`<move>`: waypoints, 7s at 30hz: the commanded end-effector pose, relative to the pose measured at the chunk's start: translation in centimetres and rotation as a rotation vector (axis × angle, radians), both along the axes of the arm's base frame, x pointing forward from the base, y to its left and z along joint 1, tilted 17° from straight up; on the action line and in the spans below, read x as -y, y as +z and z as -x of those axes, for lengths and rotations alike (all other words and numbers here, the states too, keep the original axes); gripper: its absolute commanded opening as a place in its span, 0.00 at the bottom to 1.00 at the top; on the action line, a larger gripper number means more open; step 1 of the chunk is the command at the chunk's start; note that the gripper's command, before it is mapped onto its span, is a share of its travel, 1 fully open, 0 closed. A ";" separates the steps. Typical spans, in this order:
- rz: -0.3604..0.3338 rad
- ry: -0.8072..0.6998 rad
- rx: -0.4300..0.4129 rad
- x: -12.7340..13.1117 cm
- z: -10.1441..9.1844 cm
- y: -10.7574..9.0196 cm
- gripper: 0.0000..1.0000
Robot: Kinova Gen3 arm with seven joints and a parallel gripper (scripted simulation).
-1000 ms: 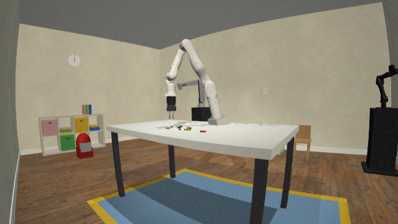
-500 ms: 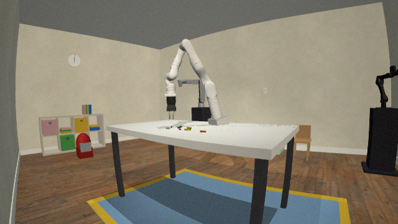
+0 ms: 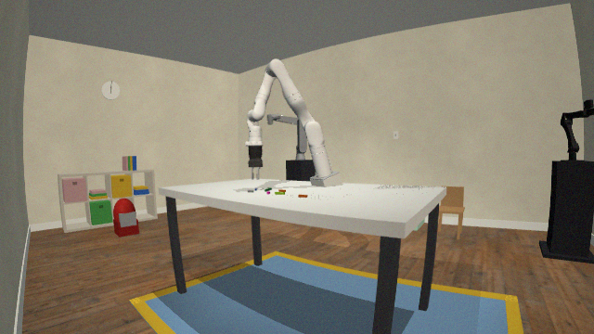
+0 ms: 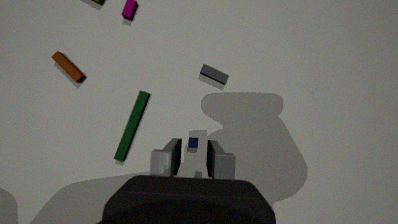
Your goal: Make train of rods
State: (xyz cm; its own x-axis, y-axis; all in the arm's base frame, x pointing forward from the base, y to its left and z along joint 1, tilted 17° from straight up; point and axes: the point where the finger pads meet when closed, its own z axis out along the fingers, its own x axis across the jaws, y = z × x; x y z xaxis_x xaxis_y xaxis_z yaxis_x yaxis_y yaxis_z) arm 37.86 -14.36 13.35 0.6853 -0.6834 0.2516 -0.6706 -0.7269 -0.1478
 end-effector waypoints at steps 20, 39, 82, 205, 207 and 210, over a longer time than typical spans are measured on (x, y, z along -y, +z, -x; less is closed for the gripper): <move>-0.004 0.004 -0.004 0.0 -0.8 -2.9 0.54; -0.004 0.004 -0.004 0.1 -1.1 -3.9 0.54; -0.004 0.004 -0.004 0.2 -1.1 -3.9 0.54; -0.004 0.004 -0.004 0.3 -1.6 -5.5 0.24; -0.004 0.004 -0.004 0.3 -1.6 -5.5 0.24; -0.004 0.004 -0.004 0.3 -1.6 -5.5 0.24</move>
